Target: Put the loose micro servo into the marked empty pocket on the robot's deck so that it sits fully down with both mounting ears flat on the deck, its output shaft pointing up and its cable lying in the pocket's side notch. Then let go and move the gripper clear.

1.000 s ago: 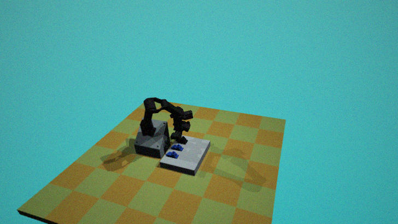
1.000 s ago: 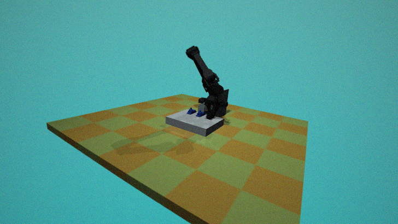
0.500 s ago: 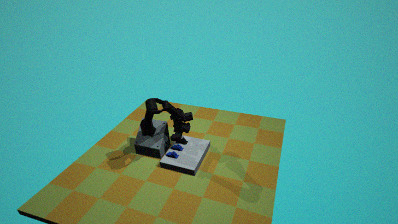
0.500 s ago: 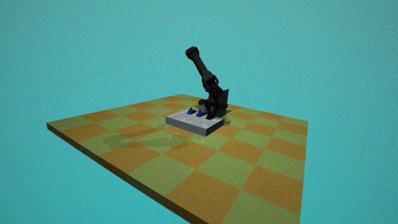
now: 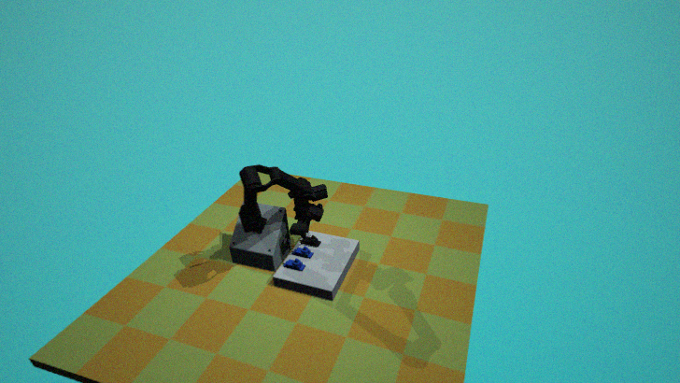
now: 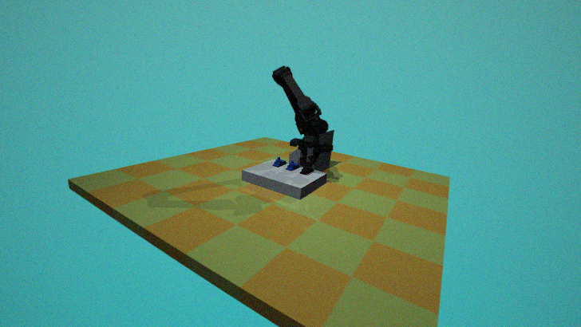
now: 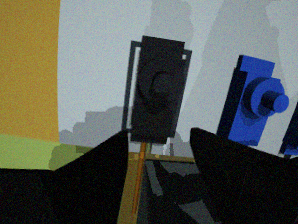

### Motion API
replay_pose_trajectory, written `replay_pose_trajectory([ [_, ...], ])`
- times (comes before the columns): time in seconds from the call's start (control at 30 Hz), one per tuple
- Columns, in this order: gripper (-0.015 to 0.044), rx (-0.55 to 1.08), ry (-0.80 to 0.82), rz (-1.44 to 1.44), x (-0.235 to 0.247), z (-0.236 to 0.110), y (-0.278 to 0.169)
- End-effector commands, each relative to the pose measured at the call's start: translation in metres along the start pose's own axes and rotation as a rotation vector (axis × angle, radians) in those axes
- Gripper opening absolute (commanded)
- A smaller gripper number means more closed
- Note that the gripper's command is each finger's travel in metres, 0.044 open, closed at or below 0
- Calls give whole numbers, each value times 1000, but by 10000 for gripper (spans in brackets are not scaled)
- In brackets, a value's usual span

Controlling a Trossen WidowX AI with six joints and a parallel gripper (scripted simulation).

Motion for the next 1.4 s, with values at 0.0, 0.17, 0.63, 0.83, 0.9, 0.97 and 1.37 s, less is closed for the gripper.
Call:
replay_pose_trajectory([
  [0.0,187,5,5,6,0,-6,1],
  [0.17,319,-2,4,3,1,-15,24],
  [0.63,440,-1,7,11,-18,-74,113],
  [0.83,440,-6,15,24,-18,-117,104],
  [0.9,440,-6,15,24,-18,-117,104],
  [0.97,440,-6,15,24,-18,-117,104],
  [1.37,440,-6,15,24,-18,-117,104],
])
Point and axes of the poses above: the point midway between the two fingers, 35 mm back from their tips, its own z axis out along the fingers, its own x axis across the jaws, y = z × x, the point moved 6 cm from there along -z, back along the fingers
